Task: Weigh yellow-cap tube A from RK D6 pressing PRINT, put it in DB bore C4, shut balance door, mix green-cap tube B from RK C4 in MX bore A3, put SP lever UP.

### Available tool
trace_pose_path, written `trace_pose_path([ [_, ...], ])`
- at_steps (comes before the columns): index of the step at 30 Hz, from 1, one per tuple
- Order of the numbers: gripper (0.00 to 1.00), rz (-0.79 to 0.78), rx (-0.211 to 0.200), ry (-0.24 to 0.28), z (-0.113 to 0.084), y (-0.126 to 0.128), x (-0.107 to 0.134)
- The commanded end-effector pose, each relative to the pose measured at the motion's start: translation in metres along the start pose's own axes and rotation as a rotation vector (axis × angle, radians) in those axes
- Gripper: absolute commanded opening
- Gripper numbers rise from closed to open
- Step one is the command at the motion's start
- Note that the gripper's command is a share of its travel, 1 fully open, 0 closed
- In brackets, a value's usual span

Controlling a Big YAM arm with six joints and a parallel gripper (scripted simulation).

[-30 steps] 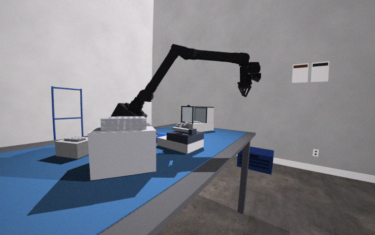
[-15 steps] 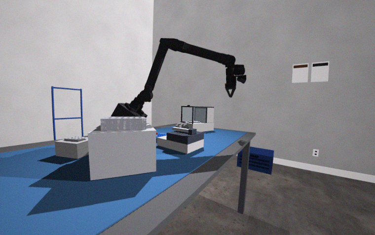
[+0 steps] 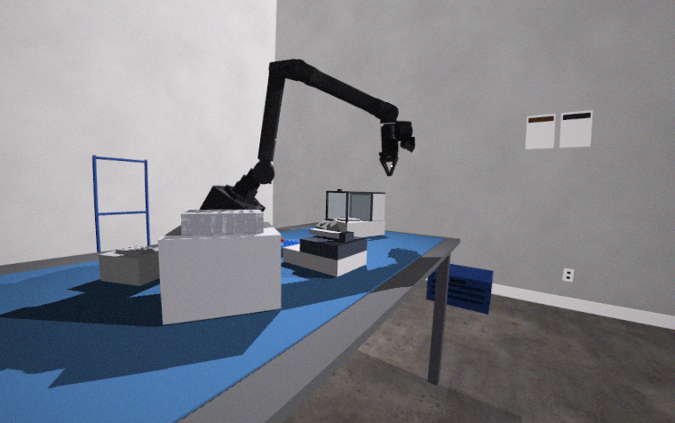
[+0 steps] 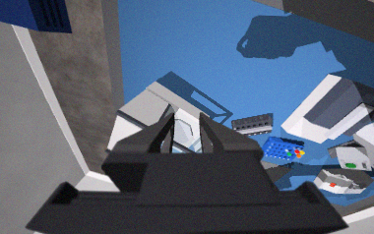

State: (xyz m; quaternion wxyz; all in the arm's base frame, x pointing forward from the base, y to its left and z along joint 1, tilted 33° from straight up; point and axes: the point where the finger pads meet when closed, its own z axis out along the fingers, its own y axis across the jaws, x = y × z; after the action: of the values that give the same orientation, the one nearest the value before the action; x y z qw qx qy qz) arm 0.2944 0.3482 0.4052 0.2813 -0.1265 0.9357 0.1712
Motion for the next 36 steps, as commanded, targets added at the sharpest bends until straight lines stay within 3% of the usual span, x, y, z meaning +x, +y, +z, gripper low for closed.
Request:
trace_pose_path([
  [1, 0.3, 0.116, -0.03, -0.032, -0.013, 0.013, 0.02],
  [6, 0.3, 0.222, 0.002, -0.024, -0.012, 0.015, 0.062],
  [8, 0.3, 0.222, 0.002, -0.024, -0.012, 0.015, 0.062],
  [10, 0.3, 0.267, 0.037, -0.005, -0.012, 0.011, 0.083],
  [18, 0.3, 0.37, 0.071, 0.002, -0.011, 0.014, 0.146],
  [20, 0.3, 0.413, 0.105, 0.011, -0.004, 0.016, 0.165],
  [21, 0.3, 0.42, 0.088, 0.005, -0.011, 0.015, 0.17],
  [23, 0.3, 0.464, 0.118, 0.011, -0.005, 0.017, 0.189],
  [26, 0.3, 0.502, 0.115, 0.009, -0.009, 0.027, 0.189],
  [27, 0.3, 0.507, 0.147, 0.016, -0.001, 0.018, 0.207],
  [28, 0.3, 0.518, 0.125, 0.011, -0.009, 0.017, 0.212],
  [29, 0.3, 0.537, 0.16, 0.016, -0.001, 0.019, 0.224],
  [32, 0.3, 0.554, 0.165, 0.015, -0.001, 0.02, 0.247],
  [34, 0.3, 0.559, 0.156, 0.014, -0.004, 0.023, 0.244],
  [35, 0.3, 0.582, 0.114, 0.011, -0.017, 0.035, 0.23],
  [36, 0.3, 0.611, 0.114, 0.0, -0.019, 0.029, 0.221],
])
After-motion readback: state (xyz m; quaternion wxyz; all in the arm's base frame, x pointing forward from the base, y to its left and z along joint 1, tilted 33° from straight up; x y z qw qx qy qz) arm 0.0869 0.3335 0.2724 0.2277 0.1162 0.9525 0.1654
